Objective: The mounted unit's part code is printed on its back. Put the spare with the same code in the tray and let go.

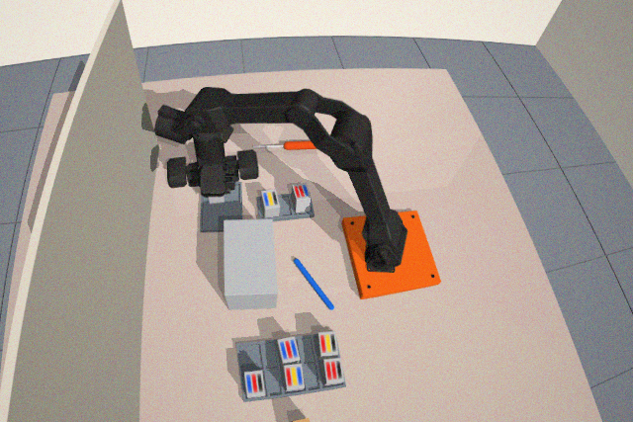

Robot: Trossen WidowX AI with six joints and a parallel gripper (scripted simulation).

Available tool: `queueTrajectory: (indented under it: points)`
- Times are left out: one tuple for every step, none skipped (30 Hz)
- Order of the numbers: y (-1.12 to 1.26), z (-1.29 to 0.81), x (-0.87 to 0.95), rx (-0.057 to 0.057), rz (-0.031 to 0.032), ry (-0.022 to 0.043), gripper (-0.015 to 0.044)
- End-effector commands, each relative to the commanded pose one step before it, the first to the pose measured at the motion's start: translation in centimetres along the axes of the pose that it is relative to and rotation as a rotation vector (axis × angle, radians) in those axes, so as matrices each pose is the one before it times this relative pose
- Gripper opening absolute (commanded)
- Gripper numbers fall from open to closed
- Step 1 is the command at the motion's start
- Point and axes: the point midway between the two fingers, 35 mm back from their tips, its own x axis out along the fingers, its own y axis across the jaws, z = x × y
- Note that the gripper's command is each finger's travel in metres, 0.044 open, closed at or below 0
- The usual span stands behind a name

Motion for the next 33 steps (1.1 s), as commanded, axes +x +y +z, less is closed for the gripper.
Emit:
queueTrajectory:
  points:
    - [0.09,-0.005,0.399,-0.0045,0.0029,0.00171,0.0]
    - [0.007,0.004,0.068,0.0,0.00001,0.0,0.0]
    - [0.007,0.004,0.068,0.0,0.00001,0.0,0.0]
    - [0.007,0.004,0.068,0.0,0.00001,0.0,0.0]
    - [0.008,0.004,0.068,0.0,0.00001,0.0,0.0]
    - [0.008,0.004,0.068,0.0,0.00001,0.0,0.0]
    - [0.008,0.004,0.068,0.0,0.00001,0.0,0.0]
    - [0.008,0.004,0.068,0.0,0.00001,0.0,0.0]
    - [0.008,0.004,0.068,0.0,0.00001,0.0,0.0]
    - [0.008,0.004,0.068,0.0,0.00001,0.0,0.0]
    - [0.009,0.005,0.068,0.0,0.00001,0.0,0.0]
    - [0.009,0.005,0.068,0.0,0.00001,0.0,0.0]
    - [0.009,0.005,0.068,0.0,0.00001,0.0,0.0]
    - [0.009,0.005,0.067,0.0,0.00001,0.0,0.0]
    - [0.009,0.005,0.067,0.0,0.00001,0.0,0.0]
    - [0.009,0.005,0.067,0.0,0.00001,0.0,0.0]
    - [0.009,0.005,0.067,0.0,0.00001,0.0,0.0]
    - [0.01,0.005,0.067,0.0,0.00001,0.0,0.0]
    - [0.01,0.005,0.067,0.0,0.00001,0.0,0.0]
    - [0.01,0.005,0.067,0.0,0.00001,-0.00001,0.0]
    - [0.01,0.005,0.067,0.0,0.00001,-0.00001,0.0]
    - [0.01,0.005,0.067,0.0,0.00001,-0.00001,0.0]
    - [0.01,0.006,0.067,0.0,0.00001,-0.00001,0.0]
    - [0.011,0.006,0.067,0.0,0.00001,-0.00001,0.0]
    - [0.011,0.006,0.067,0.0,0.00001,-0.00001,0.0]
    - [0.011,0.006,0.067,0.0,0.00001,-0.00001,0.0]
    - [0.011,0.006,0.067,0.0,0.00001,-0.00001,0.0]
    - [0.011,0.006,0.067,0.0,0.00001,-0.00001,0.0]
    - [0.011,0.006,0.067,0.0,0.00001,-0.00001,0.0]
    - [0.011,0.006,0.067,0.0,0.00002,-0.00001,0.0]
    - [0.012,0.006,0.067,0.0,0.00002,-0.00001,0.0]
    - [0.012,0.006,0.067,0.0,0.00002,-0.00001,0.0]
    - [0.012,0.006,0.067,0.0,0.00002,-0.00001,0.0]
